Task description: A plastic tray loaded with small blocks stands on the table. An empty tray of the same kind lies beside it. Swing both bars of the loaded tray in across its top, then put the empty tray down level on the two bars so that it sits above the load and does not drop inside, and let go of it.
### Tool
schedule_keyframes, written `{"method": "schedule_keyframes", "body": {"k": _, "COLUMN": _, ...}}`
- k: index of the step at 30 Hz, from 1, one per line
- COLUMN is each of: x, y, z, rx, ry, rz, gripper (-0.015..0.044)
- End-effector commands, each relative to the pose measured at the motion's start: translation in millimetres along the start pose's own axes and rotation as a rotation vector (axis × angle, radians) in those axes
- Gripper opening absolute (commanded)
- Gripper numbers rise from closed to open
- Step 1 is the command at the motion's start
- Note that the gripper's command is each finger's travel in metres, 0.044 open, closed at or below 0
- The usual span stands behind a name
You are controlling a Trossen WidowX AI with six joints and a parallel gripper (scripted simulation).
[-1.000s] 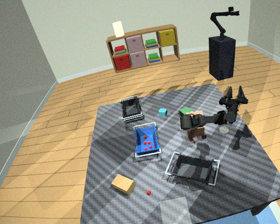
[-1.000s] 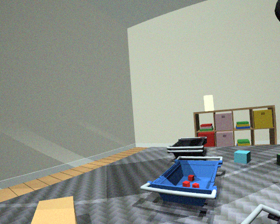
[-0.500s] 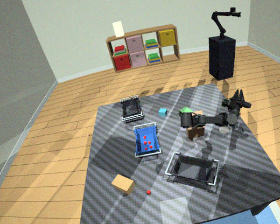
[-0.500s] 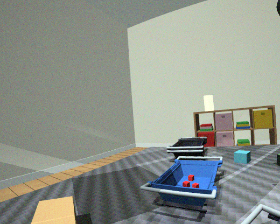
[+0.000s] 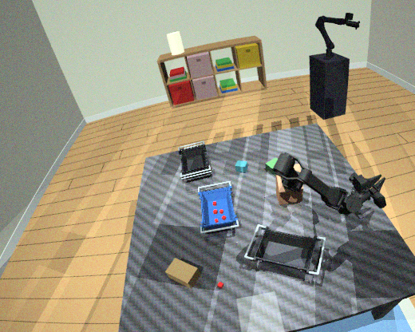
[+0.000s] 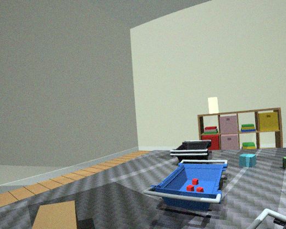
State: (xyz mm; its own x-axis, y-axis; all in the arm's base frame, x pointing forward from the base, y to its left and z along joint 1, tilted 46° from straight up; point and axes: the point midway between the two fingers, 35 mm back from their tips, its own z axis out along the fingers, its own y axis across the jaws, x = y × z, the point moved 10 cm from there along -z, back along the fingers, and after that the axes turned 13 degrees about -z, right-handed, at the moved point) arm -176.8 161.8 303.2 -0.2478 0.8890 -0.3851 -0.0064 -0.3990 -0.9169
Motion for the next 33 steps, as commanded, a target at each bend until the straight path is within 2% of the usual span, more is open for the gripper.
{"method": "schedule_keyframes", "body": {"k": 1, "x": 21, "y": -22, "z": -28, "rx": 0.071, "ry": 0.180, "rz": 0.048, "gripper": 0.0089}}
{"method": "schedule_keyframes", "body": {"k": 7, "x": 39, "y": -45, "z": -70, "rx": 0.165, "ry": 0.391, "rz": 0.103, "gripper": 0.0089}}
{"method": "schedule_keyframes", "body": {"k": 16, "x": 49, "y": -78, "z": -161, "rx": 0.370, "ry": 0.769, "rz": 0.207, "gripper": 0.0089}}
{"method": "schedule_keyframes", "body": {"k": 27, "x": 13, "y": -97, "z": -280, "rx": 0.682, "ry": 1.206, "rz": 0.333, "gripper": 0.0089}}
{"method": "schedule_keyframes", "body": {"k": 33, "x": -4, "y": -92, "z": -322, "rx": 0.827, "ry": 1.333, "rz": 0.442, "gripper": 0.0089}}
